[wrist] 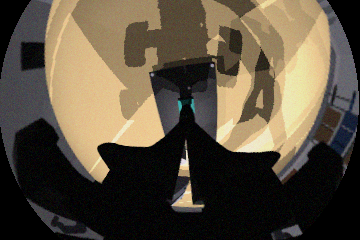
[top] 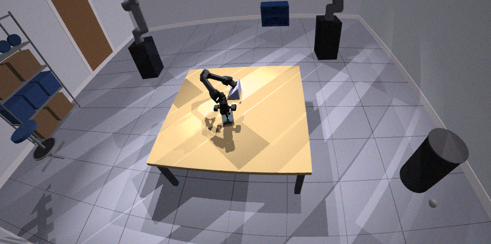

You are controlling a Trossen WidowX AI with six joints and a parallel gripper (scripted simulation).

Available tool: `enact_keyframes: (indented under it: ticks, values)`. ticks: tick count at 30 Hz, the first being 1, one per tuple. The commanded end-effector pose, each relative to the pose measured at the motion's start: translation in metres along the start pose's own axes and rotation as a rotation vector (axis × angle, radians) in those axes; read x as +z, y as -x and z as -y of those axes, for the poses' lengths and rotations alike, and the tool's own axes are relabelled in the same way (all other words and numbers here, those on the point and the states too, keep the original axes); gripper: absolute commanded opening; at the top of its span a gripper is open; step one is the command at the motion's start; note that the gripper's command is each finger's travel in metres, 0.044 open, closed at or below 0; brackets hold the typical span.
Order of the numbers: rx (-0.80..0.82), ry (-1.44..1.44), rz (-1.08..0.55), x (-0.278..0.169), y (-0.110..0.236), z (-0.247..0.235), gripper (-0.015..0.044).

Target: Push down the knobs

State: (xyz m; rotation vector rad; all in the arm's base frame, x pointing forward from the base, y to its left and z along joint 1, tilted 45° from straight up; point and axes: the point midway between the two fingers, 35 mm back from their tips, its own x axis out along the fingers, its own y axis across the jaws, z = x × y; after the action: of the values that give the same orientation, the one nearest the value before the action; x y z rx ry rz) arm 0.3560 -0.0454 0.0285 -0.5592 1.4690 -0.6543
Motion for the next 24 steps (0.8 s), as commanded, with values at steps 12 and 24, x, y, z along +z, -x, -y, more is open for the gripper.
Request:
enact_keyframes:
  ticks: [12, 24]
  values:
    - [-0.008, -0.017, -0.021, 0.0014, -0.0156, 0.0023, 0.0]
    - [-0.008, -0.017, -0.021, 0.0016, -0.0126, 0.0022, 0.0]
